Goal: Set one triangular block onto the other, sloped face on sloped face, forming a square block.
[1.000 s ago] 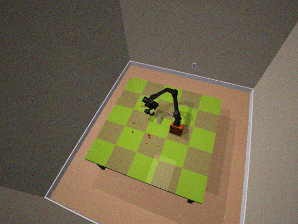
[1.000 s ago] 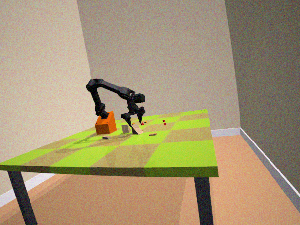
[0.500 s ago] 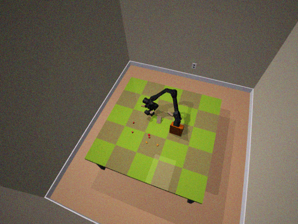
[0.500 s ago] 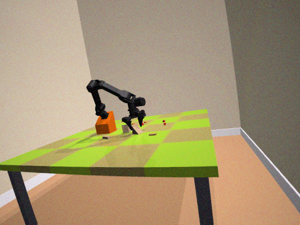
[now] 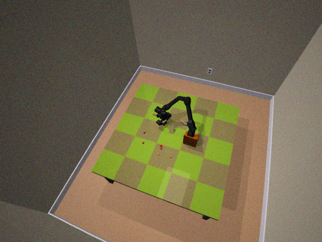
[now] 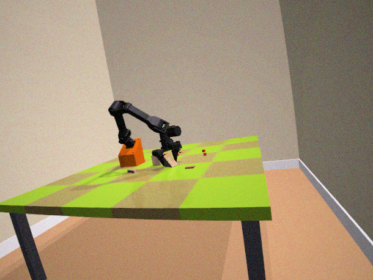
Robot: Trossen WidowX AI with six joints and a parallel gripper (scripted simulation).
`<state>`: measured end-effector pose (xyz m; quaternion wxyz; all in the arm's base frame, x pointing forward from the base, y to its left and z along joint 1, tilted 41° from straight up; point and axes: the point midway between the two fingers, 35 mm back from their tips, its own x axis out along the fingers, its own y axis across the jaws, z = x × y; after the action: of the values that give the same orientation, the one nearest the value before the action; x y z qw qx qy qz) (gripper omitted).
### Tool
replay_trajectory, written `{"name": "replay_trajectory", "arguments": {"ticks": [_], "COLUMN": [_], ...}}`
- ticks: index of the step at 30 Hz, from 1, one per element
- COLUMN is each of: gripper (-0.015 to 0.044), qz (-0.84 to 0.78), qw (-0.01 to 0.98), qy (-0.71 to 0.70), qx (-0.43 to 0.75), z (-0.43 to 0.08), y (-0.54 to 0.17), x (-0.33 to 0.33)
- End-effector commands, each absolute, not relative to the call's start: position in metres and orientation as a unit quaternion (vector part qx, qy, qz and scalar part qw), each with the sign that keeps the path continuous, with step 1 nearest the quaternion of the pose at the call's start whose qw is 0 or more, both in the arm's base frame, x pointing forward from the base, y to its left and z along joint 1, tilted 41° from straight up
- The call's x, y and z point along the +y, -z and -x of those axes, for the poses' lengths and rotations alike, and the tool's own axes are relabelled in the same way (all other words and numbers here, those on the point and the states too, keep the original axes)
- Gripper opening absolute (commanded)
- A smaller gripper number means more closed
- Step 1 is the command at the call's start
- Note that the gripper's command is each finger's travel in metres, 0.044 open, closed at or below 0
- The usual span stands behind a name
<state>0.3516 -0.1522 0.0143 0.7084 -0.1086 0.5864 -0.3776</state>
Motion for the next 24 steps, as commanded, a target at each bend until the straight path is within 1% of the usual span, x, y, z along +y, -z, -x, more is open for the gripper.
{"name": "replay_trajectory", "arguments": {"ticks": [1, 9, 17, 23, 24], "gripper": [0.0440, 0.0230, 0.0177, 0.0019, 0.0000], "qz": [0.110, 0.110, 0.110, 0.109, 0.109], "qw": [0.706, 0.706, 0.706, 0.706, 0.706], "qy": [0.375, 0.375, 0.375, 0.375, 0.375], "qx": [0.591, 0.591, 0.591, 0.591, 0.591], "z": [-0.3497, -0.3497, -0.3497, -0.3499, -0.3500], "y": [-0.0076, -0.0076, -0.0076, -0.0117, -0.0149], "x": [-0.1556, -0.1556, -0.1556, -0.1519, -0.1492]}}
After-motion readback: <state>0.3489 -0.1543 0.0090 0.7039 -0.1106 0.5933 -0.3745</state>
